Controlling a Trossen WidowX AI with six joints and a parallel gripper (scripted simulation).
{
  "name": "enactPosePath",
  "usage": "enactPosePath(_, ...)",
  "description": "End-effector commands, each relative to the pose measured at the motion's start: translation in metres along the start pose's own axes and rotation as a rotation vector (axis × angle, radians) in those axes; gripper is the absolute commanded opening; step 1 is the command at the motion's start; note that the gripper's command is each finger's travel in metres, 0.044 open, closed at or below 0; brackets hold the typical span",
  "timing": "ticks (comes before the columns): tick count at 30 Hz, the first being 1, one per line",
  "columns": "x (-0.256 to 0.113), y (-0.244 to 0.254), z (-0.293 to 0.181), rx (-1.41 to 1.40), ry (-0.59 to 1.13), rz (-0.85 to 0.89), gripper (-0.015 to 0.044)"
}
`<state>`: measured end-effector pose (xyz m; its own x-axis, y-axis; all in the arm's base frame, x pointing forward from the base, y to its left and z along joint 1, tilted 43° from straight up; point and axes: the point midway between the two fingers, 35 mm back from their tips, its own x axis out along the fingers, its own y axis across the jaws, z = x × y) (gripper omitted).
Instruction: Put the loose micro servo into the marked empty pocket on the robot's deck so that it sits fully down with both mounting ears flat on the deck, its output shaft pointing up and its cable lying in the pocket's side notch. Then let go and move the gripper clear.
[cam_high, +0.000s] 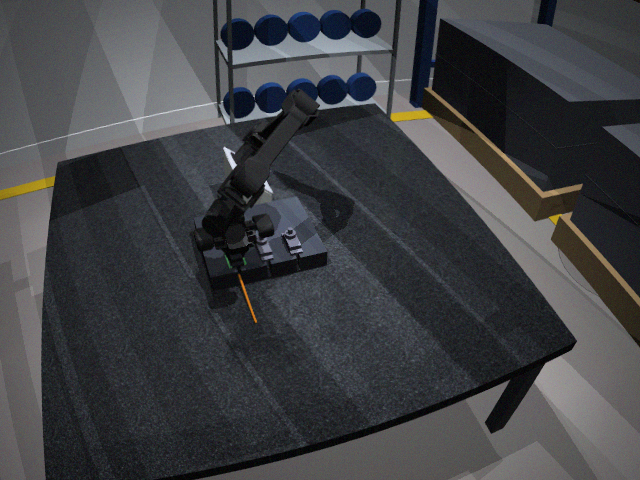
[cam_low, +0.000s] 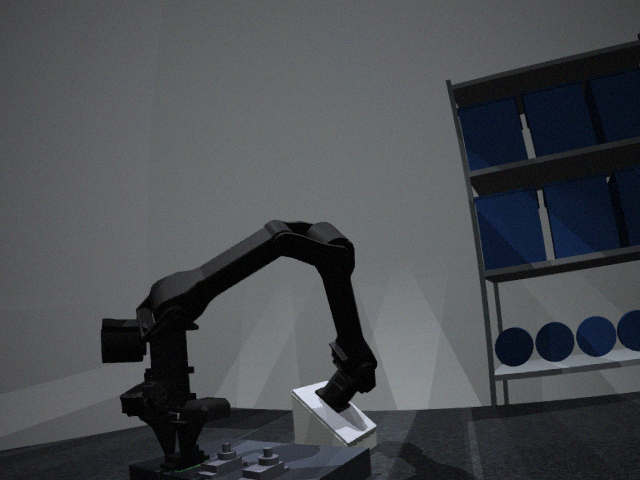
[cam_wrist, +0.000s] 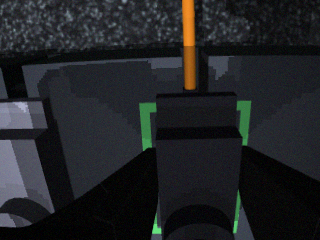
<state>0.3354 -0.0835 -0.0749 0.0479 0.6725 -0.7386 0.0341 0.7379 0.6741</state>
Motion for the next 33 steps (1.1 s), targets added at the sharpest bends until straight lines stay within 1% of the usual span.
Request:
enactPosePath(1, 0.003, -0.001, 0.0, 0.009, -0.007, 0.002, 0.0)
enactPosePath(2, 0.004, -0.001, 0.0, 0.009, -0.007, 0.002, 0.0)
enactPosePath(9, 0.003, 0.0, -0.001, 0.009, -0.007, 0.002, 0.0184)
enactPosePath(12, -0.004, -0.001, -0.001, 0.009, -0.007, 0.002, 0.0187)
enactPosePath(15, -0.029, 0.001, -0.003, 0.01, -0.006, 0.001, 0.0187)
enactPosePath(21, -0.032, 0.0, -0.006, 0.01, -0.006, 0.0, 0.0187)
enactPosePath(22, -0.031, -0.001, -0.008, 0.019, -0.009, 0.004, 0.0214)
enactPosePath(25, -0.046, -0.004, -0.027, 0.02, -0.009, -0.003, 0.0292)
enactPosePath(30, -0.086, -0.004, -0.091, 0.018, -0.002, -0.007, 0.0424)
enactPosePath(31, -0.092, -0.003, -0.103, 0.017, -0.001, -0.005, 0.044)
enactPosePath(33, -0.096, -0.001, -0.113, 0.016, 0.001, -0.003, 0.044)
